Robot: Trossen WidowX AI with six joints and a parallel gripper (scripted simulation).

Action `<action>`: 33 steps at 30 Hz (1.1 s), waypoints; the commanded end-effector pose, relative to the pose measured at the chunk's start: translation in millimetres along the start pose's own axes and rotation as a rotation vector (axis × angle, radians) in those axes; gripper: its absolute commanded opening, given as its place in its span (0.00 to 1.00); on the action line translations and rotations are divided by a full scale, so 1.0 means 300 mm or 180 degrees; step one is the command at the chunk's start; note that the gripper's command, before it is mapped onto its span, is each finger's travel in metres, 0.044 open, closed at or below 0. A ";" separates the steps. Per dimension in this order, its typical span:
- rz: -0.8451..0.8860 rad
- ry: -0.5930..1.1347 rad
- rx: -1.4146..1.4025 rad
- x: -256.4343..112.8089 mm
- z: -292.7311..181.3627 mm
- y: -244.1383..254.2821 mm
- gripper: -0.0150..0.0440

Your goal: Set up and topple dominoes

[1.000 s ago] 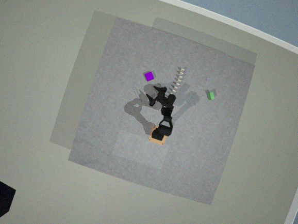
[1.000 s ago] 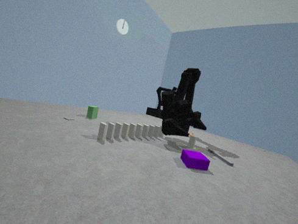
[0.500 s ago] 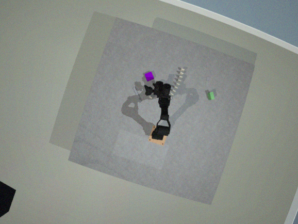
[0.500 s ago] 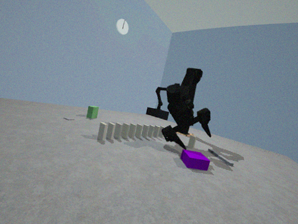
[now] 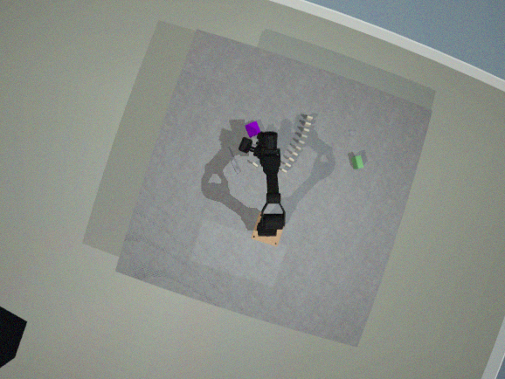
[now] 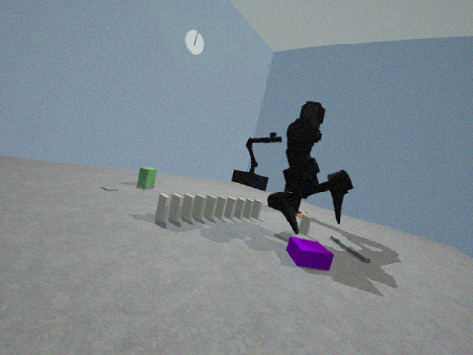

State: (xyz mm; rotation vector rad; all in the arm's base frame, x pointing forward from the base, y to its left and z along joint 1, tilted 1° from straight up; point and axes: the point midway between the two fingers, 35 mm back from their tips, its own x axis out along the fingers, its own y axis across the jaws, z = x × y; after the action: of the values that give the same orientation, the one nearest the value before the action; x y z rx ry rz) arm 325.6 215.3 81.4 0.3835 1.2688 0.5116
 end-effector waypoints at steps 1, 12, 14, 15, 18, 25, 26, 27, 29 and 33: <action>-0.1354 0.0358 0.0672 -0.205 -0.104 0.050 1.00; -0.1888 0.0522 0.0815 -0.299 -0.170 0.041 1.00; -0.1888 0.0522 0.0815 -0.299 -0.170 0.041 1.00; -0.1888 0.0522 0.0815 -0.299 -0.170 0.041 1.00; -0.1888 0.0522 0.0815 -0.299 -0.170 0.041 1.00; -0.1888 0.0521 0.0815 -0.285 -0.173 0.034 1.00; -0.1888 0.0521 0.0815 -0.268 -0.176 0.024 1.00; -0.1887 0.0521 0.0815 -0.247 -0.180 0.012 1.00; -0.1887 0.0521 0.0815 -0.206 -0.190 -0.014 1.00; -0.1888 0.0522 0.0815 -0.133 -0.215 -0.065 1.00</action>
State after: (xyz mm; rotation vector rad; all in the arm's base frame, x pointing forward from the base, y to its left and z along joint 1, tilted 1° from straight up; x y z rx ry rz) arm 259.0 178.1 110.9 0.1684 1.5233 -0.1128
